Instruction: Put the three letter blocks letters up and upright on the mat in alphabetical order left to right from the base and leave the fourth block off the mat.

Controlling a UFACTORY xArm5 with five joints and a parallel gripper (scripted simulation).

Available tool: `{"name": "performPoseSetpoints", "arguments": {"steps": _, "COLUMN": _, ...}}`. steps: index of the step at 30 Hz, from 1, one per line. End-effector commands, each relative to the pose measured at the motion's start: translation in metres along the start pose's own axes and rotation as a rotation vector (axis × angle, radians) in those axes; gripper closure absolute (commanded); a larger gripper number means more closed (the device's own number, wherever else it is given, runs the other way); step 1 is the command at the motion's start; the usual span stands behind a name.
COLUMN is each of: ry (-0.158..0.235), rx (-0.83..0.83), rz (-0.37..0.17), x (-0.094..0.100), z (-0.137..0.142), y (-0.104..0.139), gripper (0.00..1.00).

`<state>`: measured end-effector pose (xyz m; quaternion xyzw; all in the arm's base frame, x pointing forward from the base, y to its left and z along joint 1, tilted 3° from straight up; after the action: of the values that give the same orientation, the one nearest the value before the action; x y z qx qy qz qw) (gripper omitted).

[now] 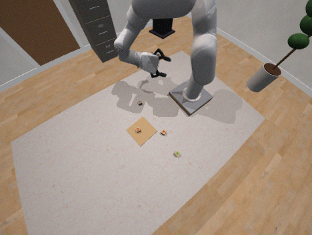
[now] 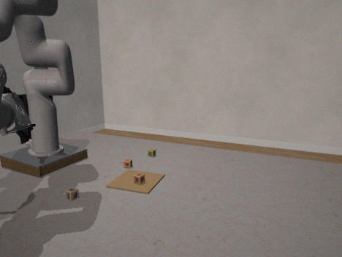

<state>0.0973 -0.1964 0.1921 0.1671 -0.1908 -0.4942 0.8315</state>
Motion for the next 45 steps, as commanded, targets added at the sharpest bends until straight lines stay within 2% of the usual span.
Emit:
{"name": "performPoseSetpoints", "arguments": {"steps": 1, "ry": -0.002, "rx": 0.0, "rz": 0.001, "x": 0.001, "z": 0.0, "y": 0.0, "gripper": 0.0}}
{"name": "performPoseSetpoints", "arguments": {"steps": 18, "ry": -0.002, "rx": 0.0, "rz": 0.001, "x": 0.001, "z": 0.0, "y": 0.0, "gripper": 0.0}}
{"name": "performPoseSetpoints", "arguments": {"steps": 21, "ry": -0.003, "rx": -0.017, "rz": 0.022, "x": 0.002, "z": -0.003, "y": 0.003, "gripper": 0.0}}
{"name": "performPoseSetpoints", "arguments": {"steps": 23, "ry": -0.007, "rx": -0.05, "rz": 0.064, "x": 0.005, "z": -0.009, "y": 0.009, "gripper": 0.0}}
{"name": "performPoseSetpoints", "arguments": {"steps": 25, "ry": -0.016, "rx": -0.102, "rz": 0.131, "x": 0.008, "z": -0.019, "y": 0.02, "gripper": 0.0}}
{"name": "performPoseSetpoints", "arguments": {"steps": 32, "ry": -0.049, "rx": -0.2, "rz": 0.263, "x": 0.014, "z": -0.039, "y": 0.042, "gripper": 0.0}}
{"name": "performPoseSetpoints", "arguments": {"steps": 34, "ry": -0.049, "rx": -0.2, "rz": 0.263, "x": 0.014, "z": -0.039, "y": 0.042, "gripper": 0.0}}
{"name": "performPoseSetpoints", "arguments": {"steps": 35, "ry": -0.069, "rx": -0.242, "rz": 0.321, "x": 0.016, "z": -0.048, "y": 0.054, "gripper": 0.0}}
{"name": "performPoseSetpoints", "arguments": {"steps": 39, "ry": -0.098, "rx": -0.288, "rz": 0.39, "x": 0.017, "z": -0.06, "y": 0.068, "gripper": 0.0}}
{"name": "performPoseSetpoints", "arguments": {"steps": 45, "ry": -0.162, "rx": -0.363, "rz": 0.507, "x": 0.016, "z": -0.079, "y": 0.095, "gripper": 0.0}}
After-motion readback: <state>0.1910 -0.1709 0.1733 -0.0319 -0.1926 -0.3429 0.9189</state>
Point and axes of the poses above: the point where the finger pads meet when closed, its own x axis back along the fingers, its own z axis across the jaws, y = z × x, the point moved 3 cm from there along x, back along the fingers, and after that the axes turned 7 degrees about x, right-handed, at the moved point
